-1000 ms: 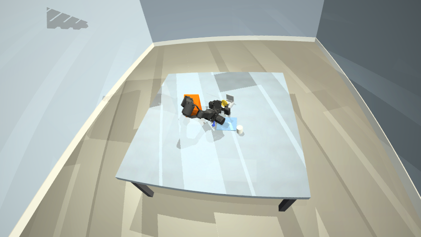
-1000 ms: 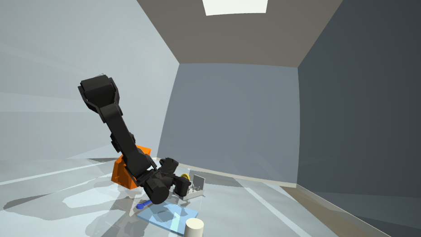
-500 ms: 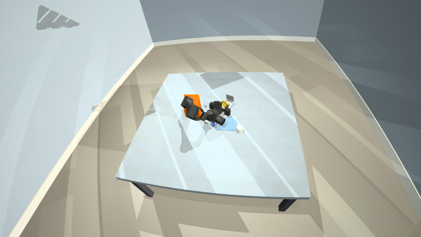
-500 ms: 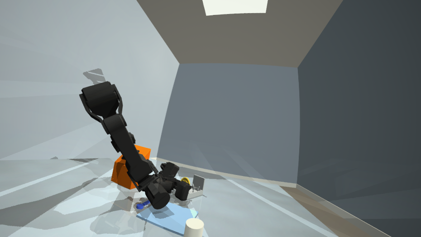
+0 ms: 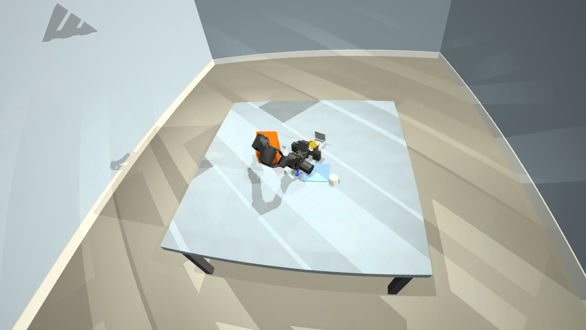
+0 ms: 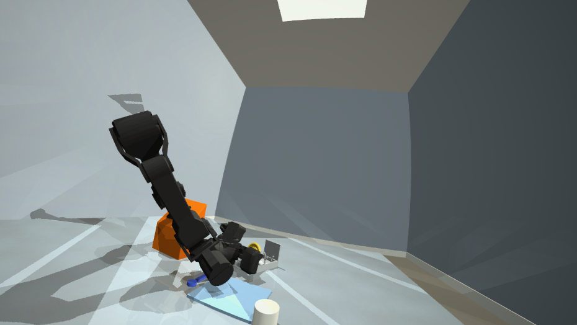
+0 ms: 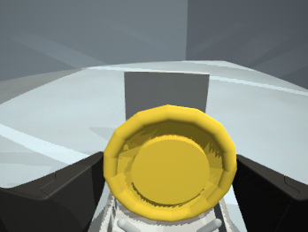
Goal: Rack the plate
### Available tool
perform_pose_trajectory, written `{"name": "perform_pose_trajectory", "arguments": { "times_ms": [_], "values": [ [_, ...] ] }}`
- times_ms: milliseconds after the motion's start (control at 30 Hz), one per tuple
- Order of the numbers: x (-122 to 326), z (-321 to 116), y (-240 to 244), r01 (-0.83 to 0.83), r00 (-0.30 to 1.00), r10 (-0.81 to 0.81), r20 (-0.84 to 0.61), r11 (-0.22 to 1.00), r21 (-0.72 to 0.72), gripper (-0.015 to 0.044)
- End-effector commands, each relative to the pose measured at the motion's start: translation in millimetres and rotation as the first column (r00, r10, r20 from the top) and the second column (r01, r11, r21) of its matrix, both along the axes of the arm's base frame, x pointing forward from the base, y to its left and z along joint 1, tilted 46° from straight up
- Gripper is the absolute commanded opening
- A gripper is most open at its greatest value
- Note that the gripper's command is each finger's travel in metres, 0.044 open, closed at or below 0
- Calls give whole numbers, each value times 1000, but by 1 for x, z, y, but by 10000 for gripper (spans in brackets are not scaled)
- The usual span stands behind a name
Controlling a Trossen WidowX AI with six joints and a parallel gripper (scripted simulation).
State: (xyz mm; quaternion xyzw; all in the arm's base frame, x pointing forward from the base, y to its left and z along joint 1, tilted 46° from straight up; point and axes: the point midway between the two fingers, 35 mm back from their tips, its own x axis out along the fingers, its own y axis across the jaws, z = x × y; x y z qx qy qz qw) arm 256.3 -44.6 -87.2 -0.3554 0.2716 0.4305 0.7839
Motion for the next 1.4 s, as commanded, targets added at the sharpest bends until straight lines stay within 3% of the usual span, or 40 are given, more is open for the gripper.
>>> {"name": "perform_pose_trajectory", "arguments": {
  "times_ms": [0, 333, 567, 900, 1033, 1367],
  "values": [
    [0, 0, 0, 0, 1000, 0, 0, 1000, 0, 131],
    [0, 0, 0, 0, 1000, 0, 0, 1000, 0, 394],
    [2, 5, 4, -1, 1000, 1, -4, 1000, -2, 400],
    [18, 79, 76, -3, 1000, 4, -21, 1000, 2, 400],
    [20, 84, 80, 0, 1000, 0, -25, 1000, 5, 400],
    [17, 79, 89, 175, 944, -177, -277, 984, -32, 400]
  ]
}}
